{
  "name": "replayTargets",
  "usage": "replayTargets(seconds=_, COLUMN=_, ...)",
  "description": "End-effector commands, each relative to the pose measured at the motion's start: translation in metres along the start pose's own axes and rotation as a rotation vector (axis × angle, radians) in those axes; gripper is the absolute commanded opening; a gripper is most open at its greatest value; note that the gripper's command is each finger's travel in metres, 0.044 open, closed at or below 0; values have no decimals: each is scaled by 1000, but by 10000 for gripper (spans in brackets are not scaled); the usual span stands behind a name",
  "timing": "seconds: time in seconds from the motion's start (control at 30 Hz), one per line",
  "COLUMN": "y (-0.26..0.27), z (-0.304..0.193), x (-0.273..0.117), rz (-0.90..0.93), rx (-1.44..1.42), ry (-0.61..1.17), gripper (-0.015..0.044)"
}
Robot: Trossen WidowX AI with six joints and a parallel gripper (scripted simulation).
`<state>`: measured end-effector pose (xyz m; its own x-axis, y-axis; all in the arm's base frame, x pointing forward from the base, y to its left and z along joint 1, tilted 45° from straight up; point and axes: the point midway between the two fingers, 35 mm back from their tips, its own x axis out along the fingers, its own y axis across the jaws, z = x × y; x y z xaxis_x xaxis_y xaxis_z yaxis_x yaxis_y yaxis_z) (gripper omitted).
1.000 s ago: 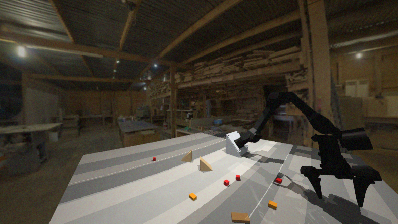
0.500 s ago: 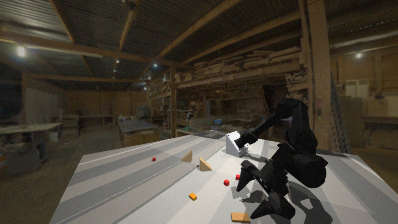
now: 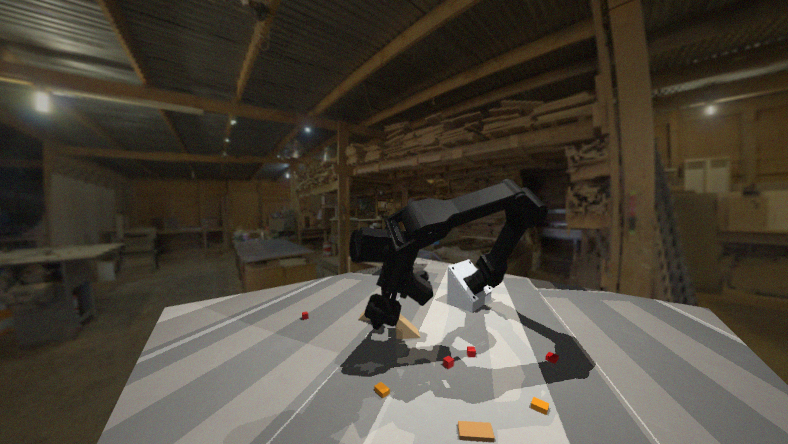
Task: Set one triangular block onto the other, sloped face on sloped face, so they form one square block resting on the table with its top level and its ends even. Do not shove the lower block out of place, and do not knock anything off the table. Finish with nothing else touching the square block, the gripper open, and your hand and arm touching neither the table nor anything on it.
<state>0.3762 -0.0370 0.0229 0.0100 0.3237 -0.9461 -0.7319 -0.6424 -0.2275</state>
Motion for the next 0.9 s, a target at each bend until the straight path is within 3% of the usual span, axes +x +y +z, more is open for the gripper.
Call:
replayTargets(seconds=0.0, y=48, z=-23, x=12, rz=-42, rx=19, ry=-133, gripper=440)
replayTargets(seconds=0.27, y=146, z=-49, x=35, rz=-279, rx=58, ry=-341, gripper=440)
replayTargets(seconds=0.87, y=143, z=-48, x=50, rz=-286, rx=49, ry=-341, gripper=440)
